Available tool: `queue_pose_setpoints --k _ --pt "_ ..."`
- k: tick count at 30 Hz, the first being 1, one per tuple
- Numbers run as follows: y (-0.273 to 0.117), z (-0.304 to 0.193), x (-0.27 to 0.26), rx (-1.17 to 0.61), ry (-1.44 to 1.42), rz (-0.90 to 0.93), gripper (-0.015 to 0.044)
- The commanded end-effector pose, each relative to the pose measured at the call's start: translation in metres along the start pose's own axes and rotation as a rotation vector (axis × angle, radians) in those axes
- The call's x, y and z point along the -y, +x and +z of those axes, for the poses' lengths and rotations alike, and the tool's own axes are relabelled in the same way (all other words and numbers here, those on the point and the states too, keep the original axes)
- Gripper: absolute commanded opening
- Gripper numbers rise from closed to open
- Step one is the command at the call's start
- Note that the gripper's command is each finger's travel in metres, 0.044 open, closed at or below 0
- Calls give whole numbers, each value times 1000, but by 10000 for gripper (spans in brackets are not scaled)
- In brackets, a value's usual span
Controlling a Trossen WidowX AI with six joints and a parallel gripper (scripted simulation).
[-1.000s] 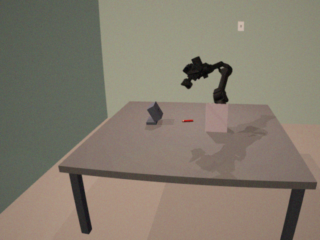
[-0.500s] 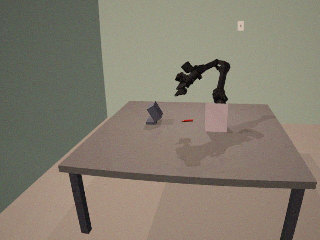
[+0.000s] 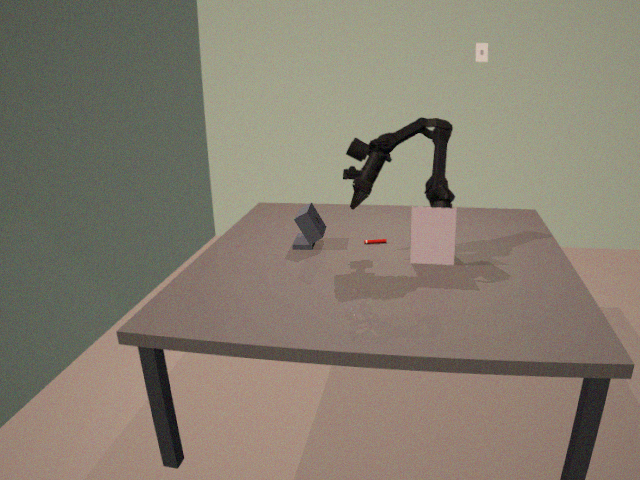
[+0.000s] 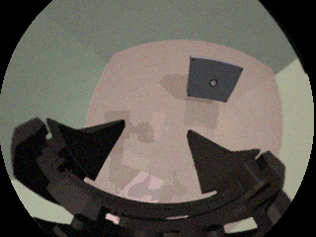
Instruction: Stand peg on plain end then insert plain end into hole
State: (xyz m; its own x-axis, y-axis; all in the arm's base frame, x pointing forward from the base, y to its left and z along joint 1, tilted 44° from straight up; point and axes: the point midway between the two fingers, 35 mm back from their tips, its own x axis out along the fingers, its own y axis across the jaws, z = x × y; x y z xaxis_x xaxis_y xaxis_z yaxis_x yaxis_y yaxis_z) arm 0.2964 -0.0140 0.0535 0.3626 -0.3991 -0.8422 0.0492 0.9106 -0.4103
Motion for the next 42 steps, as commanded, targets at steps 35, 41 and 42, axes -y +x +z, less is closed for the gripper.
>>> queue_pose_setpoints --k 35,41,42 --pt "38 -62 127 -495 -220 -292 440" --pt "47 -66 130 -495 -220 -292 440" --pt "48 -66 131 -495 -220 -292 440"
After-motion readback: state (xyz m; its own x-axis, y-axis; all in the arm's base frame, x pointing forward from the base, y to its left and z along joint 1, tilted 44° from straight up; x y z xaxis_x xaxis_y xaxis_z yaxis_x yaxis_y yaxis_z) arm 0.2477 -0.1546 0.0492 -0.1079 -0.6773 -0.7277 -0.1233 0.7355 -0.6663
